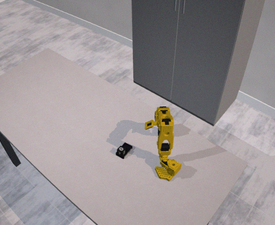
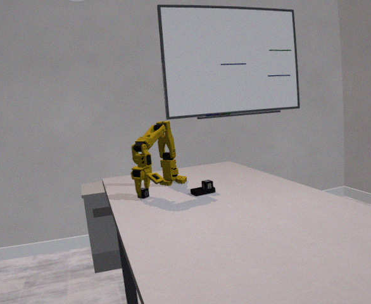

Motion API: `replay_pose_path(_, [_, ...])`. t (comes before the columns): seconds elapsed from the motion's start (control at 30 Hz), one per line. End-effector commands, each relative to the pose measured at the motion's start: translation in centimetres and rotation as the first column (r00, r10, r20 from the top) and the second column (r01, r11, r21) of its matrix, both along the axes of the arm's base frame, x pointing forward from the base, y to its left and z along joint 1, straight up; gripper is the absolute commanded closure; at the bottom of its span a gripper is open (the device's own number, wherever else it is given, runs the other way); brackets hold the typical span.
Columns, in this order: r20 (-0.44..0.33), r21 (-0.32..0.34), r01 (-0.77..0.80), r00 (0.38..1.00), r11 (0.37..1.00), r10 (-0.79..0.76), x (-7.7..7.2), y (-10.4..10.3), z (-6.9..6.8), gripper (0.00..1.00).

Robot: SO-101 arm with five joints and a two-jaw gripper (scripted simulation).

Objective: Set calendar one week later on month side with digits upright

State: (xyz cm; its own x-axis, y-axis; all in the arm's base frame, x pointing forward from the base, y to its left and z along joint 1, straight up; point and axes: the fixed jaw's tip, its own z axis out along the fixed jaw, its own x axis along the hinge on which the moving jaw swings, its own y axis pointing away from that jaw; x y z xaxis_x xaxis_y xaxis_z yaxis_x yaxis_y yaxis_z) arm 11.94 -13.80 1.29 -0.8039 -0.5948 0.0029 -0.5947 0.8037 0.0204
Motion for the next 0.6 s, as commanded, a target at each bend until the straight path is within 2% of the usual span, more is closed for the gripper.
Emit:
replay_pose_path(0.0, [0.028,-0.03,0.011,1.0,0.999,-0.01,0.4,-0.7,0.7,1.0])
replay_pose_path(0.17, [0.028,-0.03,0.011,1.0,0.999,-0.01,0.5,-0.7,1.4,1.0])
replay_pose_path(0.37, [0.028,-0.03,0.011,1.0,0.999,-0.01,0.4,-0.6,3.1,1.0])
replay_pose_path(0.43, [0.028,-0.03,0.011,1.0,0.999,-0.01,0.4,-0.6,3.1,1.0])
replay_pose_path(0.57, [0.028,-0.03,0.011,1.0,0.999,-0.01,0.3,-0.5,4.3,1.0])
